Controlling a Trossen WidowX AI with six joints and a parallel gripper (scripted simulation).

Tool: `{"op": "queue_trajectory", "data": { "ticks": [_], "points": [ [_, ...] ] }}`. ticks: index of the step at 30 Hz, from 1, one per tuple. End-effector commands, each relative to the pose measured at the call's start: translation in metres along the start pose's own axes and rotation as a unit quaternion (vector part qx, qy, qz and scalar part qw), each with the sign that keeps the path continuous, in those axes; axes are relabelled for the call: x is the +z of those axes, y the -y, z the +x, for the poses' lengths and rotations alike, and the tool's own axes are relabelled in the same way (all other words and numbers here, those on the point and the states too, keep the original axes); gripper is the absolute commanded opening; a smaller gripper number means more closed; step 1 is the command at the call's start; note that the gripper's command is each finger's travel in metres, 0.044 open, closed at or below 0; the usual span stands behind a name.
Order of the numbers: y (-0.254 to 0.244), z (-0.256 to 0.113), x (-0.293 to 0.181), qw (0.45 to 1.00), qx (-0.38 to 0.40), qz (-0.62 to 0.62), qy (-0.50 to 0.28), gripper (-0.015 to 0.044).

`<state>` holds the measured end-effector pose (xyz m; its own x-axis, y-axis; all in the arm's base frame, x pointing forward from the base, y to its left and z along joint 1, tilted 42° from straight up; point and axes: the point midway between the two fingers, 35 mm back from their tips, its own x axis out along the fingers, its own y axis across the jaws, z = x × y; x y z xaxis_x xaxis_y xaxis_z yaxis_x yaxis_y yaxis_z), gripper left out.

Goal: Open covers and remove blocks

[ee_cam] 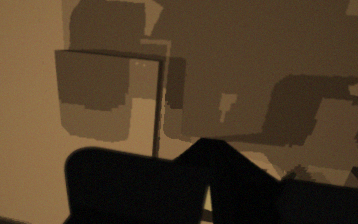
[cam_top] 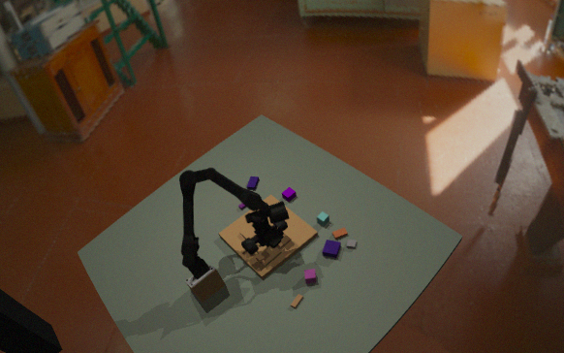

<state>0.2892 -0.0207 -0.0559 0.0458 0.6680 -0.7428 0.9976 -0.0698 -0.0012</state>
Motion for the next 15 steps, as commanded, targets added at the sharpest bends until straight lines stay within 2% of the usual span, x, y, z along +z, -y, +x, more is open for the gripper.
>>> {"op": "queue_trajectory", "data": {
  "ticks": [1, 15],
  "points": [
    [-0.001, -0.004, 0.002, 1.000, -0.001, -0.002, 0.004, 0.0000],
    [-0.003, -0.021, 0.003, 1.000, -0.001, -0.002, 0.005, 0.0000]
  ]
}}
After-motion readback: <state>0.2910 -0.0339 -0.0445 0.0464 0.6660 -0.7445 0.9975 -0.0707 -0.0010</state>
